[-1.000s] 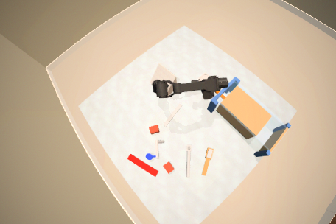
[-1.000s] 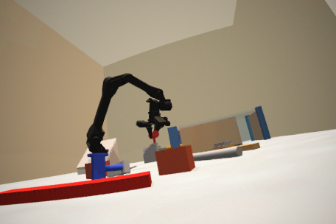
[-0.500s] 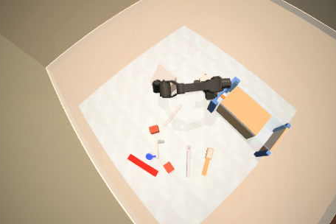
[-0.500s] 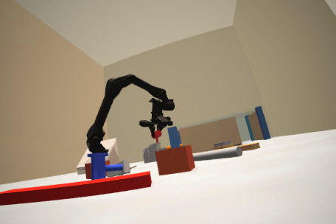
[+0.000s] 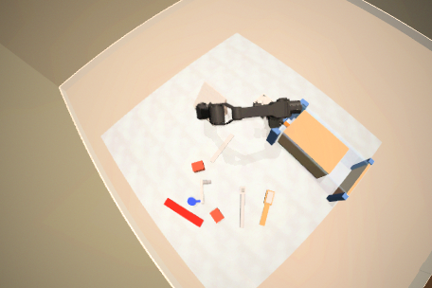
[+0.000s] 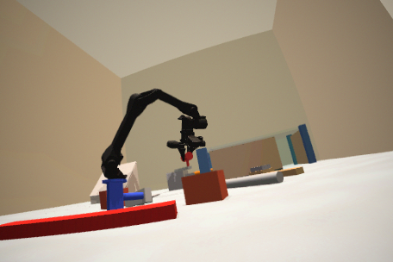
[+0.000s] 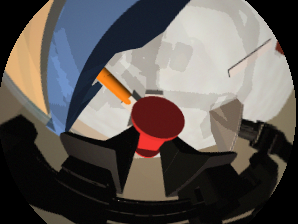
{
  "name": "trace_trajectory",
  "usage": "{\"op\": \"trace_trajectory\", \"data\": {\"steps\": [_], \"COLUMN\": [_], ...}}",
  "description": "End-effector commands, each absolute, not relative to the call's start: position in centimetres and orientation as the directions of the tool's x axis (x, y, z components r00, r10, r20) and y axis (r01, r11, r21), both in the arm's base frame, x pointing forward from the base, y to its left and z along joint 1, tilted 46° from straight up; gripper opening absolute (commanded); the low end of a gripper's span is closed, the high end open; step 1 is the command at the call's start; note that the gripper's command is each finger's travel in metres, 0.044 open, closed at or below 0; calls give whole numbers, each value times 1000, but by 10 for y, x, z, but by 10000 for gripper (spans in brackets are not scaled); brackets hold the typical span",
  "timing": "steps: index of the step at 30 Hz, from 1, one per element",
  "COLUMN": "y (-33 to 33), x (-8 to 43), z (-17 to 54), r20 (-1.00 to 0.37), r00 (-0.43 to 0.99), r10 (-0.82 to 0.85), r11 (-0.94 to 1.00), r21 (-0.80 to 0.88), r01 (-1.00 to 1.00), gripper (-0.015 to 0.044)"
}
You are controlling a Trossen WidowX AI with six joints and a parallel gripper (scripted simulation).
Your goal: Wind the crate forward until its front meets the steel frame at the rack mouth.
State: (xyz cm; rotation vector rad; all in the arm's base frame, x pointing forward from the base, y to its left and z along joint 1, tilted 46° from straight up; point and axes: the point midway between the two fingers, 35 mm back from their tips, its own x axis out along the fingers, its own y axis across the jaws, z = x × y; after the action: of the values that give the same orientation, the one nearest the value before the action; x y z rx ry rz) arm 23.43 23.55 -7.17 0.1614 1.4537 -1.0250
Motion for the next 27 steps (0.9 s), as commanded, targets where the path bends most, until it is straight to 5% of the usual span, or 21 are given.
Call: {"op": "trace_trajectory", "data": {"steps": [1,27], "y": [242,265], "x": [240,247], "z": [-80,-99], "r20": [-866,-867], "r00": [-192,-191], "r10": [-463,-461], "r11": [600,601], "r21": [-465,-463], "r01": [651,651], "gripper": [0,0]}}
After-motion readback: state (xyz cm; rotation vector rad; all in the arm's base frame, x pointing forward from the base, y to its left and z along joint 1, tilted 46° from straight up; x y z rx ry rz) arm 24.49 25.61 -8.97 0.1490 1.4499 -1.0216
